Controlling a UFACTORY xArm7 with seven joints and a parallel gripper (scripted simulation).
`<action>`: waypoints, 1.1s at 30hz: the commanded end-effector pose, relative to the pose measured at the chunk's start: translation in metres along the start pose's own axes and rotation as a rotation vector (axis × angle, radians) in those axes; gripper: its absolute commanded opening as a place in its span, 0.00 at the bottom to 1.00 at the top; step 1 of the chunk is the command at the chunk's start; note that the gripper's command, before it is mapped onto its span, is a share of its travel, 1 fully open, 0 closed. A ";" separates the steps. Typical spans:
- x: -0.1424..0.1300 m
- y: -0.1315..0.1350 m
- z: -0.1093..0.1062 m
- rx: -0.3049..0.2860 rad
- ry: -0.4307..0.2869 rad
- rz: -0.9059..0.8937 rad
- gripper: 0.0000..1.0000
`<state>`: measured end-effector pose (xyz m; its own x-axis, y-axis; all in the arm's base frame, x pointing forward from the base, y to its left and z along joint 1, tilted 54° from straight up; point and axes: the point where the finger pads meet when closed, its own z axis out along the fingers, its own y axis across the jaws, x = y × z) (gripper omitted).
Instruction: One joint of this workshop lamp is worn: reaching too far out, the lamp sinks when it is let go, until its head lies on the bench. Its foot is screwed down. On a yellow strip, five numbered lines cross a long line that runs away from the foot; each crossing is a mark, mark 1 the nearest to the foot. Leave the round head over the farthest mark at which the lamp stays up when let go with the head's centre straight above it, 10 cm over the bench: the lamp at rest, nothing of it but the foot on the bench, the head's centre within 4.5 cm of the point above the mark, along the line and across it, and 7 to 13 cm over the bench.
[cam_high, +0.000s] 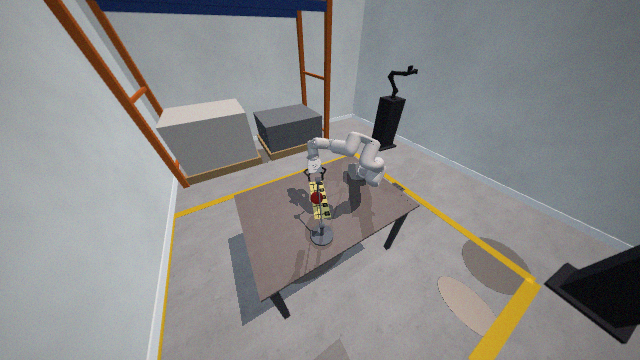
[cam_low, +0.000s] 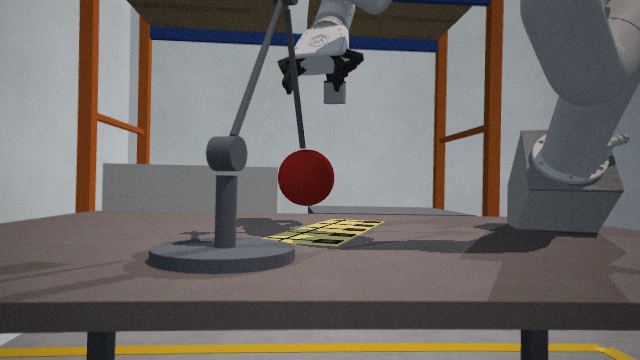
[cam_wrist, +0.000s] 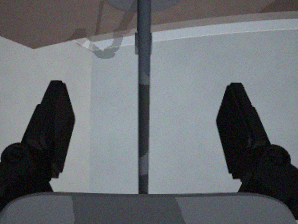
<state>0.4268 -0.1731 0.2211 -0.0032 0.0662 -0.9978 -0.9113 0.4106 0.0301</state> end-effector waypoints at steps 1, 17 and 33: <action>0.000 -0.001 0.008 0.004 -0.005 -0.003 1.00; 0.000 -0.001 0.041 0.004 0.016 -0.001 1.00; 0.000 -0.001 0.075 0.003 0.028 -0.001 1.00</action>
<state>0.4535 -0.1129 0.2243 -0.0137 0.0468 -0.9988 -0.9117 0.4096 0.0317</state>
